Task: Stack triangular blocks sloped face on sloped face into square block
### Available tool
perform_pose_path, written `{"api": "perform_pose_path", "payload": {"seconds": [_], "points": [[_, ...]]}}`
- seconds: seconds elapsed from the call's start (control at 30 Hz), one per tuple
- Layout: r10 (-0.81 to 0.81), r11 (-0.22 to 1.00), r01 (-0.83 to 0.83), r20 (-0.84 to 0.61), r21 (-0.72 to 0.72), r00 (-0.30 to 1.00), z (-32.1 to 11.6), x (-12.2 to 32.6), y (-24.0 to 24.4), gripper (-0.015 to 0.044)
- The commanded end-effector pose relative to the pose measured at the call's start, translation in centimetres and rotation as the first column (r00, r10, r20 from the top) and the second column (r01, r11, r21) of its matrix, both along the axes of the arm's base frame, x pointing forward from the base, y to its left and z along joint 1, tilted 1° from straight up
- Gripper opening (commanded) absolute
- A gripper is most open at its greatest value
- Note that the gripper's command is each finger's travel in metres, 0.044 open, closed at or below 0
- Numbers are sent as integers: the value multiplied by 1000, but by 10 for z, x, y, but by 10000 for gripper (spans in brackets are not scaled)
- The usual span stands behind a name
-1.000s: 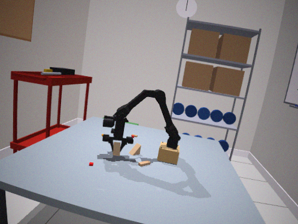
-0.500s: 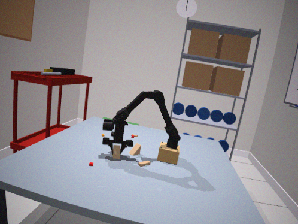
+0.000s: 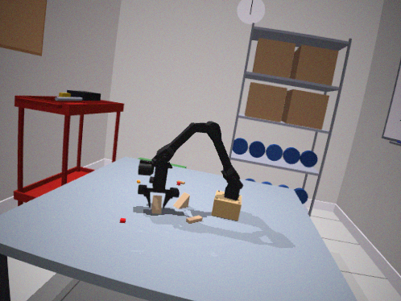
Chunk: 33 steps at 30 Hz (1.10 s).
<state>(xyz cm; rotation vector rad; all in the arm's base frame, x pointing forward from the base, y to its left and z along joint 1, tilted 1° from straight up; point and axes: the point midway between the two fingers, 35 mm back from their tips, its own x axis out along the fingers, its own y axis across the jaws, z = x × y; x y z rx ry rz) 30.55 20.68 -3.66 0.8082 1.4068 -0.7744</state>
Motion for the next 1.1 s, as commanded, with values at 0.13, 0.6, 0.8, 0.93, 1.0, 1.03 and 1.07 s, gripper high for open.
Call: {"api": "perform_pose_path", "payload": {"seconds": [0.13, 0.6, 0.8, 0.93, 1.0, 1.03, 1.07], "points": [[0, 1000, 0, 0, 0, 1000, 0, 0, 0, 440], [0, 1000, 0, -1, 0, 1000, 60, -1, 0, 440], [0, 1000, 0, 18, 12, 1000, 59, 3, 2, 440], [15, 994, -5, -94, 112, 995, 66, 11, -16, 440], [30, 977, 6, -165, 214, 986, 75, 18, -30, 440], [38, 963, 16, -192, 269, 981, 80, 22, -37, 440], [44, 949, 25, -209, 313, 977, 85, 25, -43, 440]]}}
